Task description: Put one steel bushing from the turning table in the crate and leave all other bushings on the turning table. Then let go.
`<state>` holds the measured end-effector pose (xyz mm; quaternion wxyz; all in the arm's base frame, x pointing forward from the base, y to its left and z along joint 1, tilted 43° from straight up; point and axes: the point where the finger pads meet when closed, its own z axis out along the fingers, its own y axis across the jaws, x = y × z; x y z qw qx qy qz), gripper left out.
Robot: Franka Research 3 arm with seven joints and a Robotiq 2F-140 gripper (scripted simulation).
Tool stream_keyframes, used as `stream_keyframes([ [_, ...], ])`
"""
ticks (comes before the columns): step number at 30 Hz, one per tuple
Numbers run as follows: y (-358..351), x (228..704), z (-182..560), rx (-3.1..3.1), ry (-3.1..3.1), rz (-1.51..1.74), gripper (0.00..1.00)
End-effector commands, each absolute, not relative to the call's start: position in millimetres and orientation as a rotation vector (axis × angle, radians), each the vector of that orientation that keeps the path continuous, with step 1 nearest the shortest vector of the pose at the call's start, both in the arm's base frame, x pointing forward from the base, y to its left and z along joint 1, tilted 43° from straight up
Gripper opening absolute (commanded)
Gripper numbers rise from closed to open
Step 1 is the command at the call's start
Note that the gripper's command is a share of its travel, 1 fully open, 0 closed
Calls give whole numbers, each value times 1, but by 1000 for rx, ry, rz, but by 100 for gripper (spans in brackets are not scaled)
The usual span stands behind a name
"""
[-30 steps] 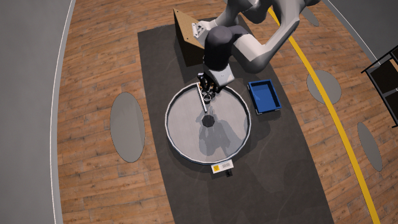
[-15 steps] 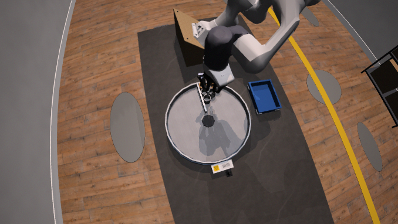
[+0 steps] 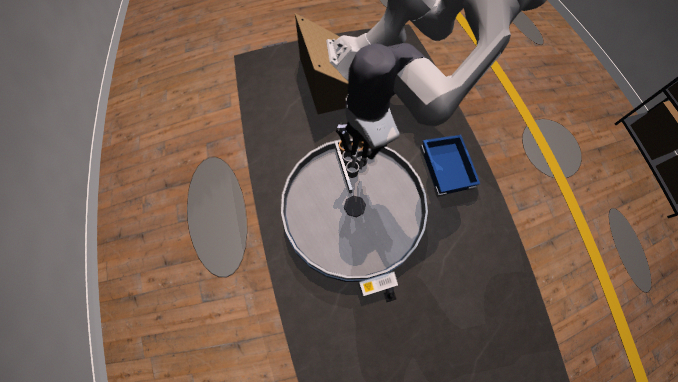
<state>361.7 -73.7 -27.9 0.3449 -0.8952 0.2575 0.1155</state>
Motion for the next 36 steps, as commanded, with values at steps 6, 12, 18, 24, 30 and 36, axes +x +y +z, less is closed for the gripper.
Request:
stream_keyframes([
  [6, -72, 362, -29, -2327, 661, 294, 10],
  [12, -59, 361, -44, -2327, 661, 294, 10],
  [18, -59, 361, -44, -2327, 661, 295, 10],
  [24, -59, 361, -44, -2327, 661, 295, 10],
  [30, -59, 361, -44, -2327, 661, 295, 10],
  [36, -59, 361, -44, -2327, 661, 295, 10],
])
